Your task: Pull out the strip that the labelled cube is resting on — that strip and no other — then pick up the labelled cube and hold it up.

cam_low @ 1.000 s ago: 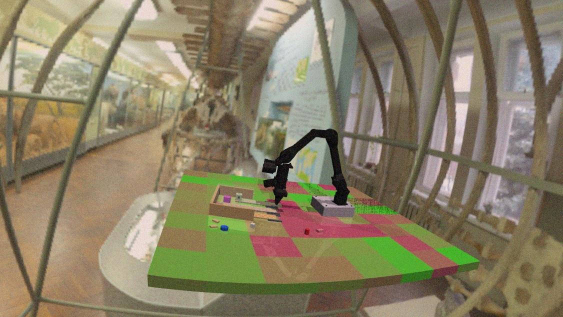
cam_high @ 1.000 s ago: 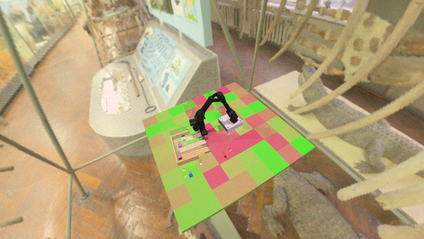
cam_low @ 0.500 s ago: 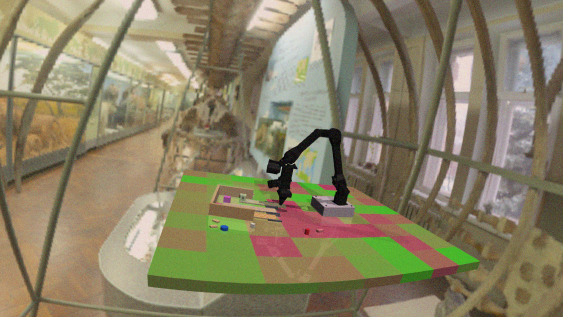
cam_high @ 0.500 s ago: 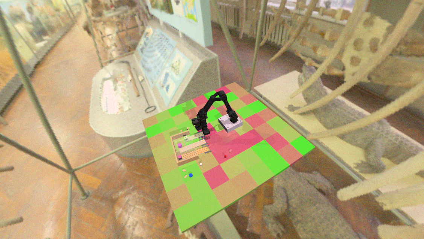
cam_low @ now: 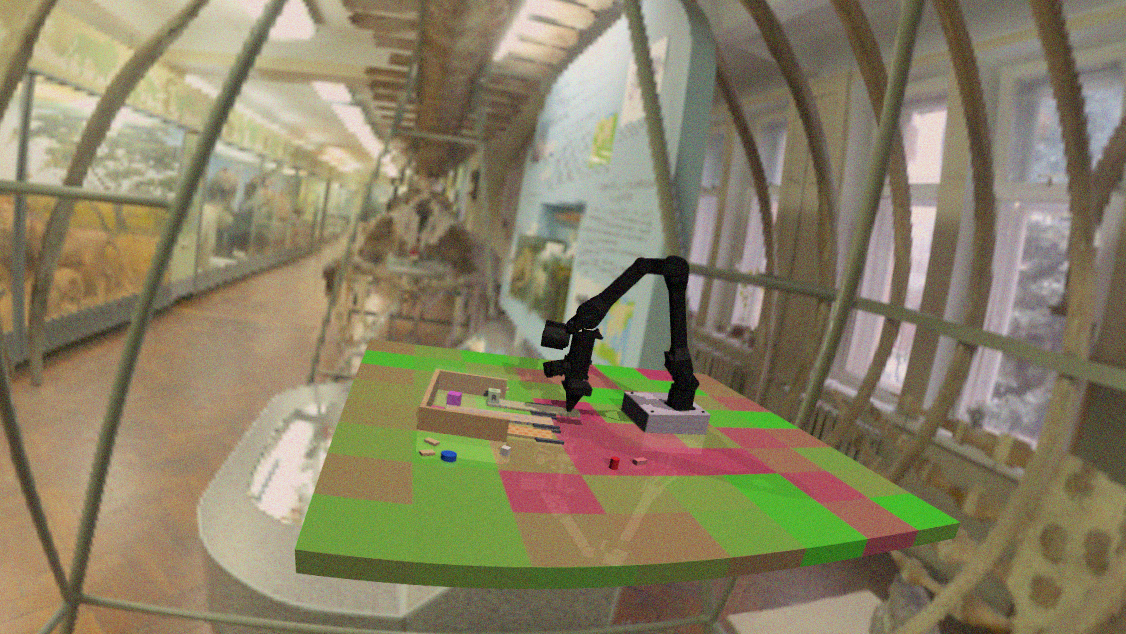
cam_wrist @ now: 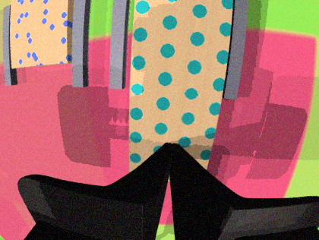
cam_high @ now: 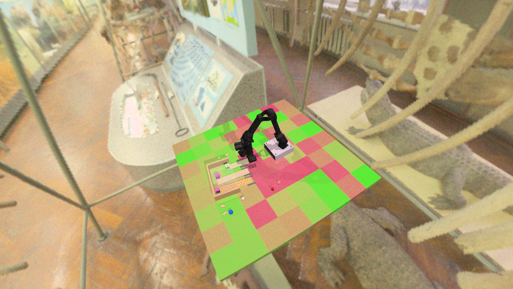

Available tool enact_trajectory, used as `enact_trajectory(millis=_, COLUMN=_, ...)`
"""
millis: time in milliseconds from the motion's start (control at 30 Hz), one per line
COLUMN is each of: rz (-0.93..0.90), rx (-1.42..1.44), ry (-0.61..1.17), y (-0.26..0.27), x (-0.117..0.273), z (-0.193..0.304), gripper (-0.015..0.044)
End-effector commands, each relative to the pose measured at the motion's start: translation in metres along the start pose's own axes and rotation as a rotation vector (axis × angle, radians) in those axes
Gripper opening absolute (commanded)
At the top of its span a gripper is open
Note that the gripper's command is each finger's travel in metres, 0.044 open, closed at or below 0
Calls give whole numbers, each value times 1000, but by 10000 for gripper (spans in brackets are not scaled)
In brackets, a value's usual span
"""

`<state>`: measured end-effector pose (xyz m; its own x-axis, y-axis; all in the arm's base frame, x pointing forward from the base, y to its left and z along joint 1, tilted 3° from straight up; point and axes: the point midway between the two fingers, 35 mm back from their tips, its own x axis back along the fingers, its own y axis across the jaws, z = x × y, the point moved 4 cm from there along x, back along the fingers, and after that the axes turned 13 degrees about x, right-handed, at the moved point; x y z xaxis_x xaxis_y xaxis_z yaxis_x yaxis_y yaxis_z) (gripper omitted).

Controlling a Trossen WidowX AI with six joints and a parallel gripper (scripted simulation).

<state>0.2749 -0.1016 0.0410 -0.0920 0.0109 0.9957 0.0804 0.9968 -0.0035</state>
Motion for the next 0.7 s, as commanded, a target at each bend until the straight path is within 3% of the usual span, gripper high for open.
enact_trajectory(millis=0, rz=-10, rx=5, ry=25, y=4, x=-5, z=13, gripper=0)
enact_trajectory(millis=667, rz=-11, rx=4, ry=28, y=10, x=-4, z=42, gripper=0)
